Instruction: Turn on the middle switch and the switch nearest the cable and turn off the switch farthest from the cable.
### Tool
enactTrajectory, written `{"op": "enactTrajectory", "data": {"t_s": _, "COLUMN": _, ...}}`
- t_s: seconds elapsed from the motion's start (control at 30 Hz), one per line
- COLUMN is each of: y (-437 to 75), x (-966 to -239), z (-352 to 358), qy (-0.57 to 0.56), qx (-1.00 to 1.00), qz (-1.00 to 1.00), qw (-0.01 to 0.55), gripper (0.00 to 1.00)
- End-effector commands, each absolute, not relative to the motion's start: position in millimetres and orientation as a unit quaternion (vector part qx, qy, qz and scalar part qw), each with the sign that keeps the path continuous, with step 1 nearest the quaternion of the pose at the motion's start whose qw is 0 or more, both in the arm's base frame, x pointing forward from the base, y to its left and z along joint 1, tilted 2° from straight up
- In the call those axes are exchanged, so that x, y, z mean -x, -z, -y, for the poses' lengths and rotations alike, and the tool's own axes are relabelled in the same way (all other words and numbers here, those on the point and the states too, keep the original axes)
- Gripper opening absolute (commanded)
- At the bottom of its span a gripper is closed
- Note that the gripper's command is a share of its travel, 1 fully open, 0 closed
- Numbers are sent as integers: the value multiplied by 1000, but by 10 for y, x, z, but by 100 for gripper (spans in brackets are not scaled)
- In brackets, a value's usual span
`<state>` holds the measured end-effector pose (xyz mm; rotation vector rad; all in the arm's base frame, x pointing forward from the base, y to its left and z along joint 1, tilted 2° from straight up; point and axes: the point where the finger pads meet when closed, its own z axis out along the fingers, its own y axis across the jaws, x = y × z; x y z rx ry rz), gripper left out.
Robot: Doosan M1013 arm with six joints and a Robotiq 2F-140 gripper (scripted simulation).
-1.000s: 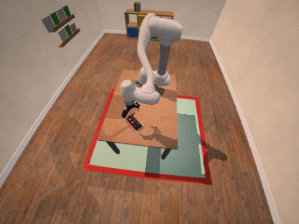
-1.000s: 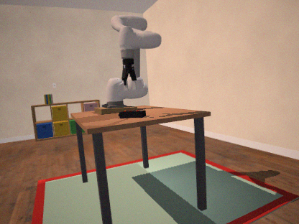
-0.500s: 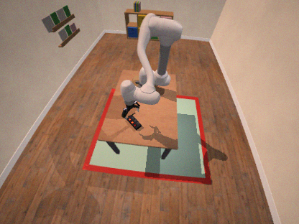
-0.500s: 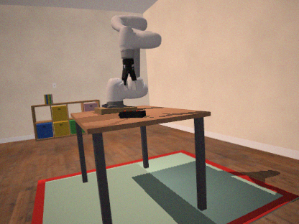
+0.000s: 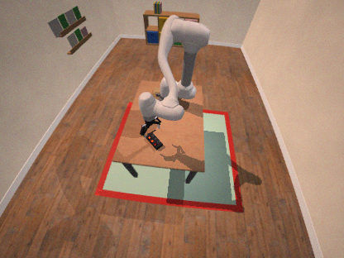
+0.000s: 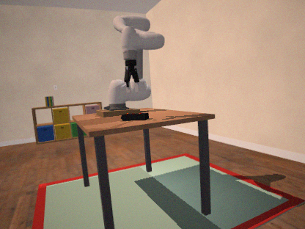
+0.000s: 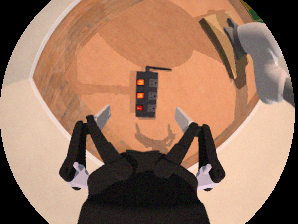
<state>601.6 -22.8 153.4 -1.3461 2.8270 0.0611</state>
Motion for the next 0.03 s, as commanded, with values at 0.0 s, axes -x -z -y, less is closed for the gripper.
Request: {"op": "enactTrajectory", "data": {"t_s": 0.0, "y": -1571, "x": -6014, "z": 251, "qy": -18, "qx": 428, "qz": -904, "qw": 5, "gripper": 100}}
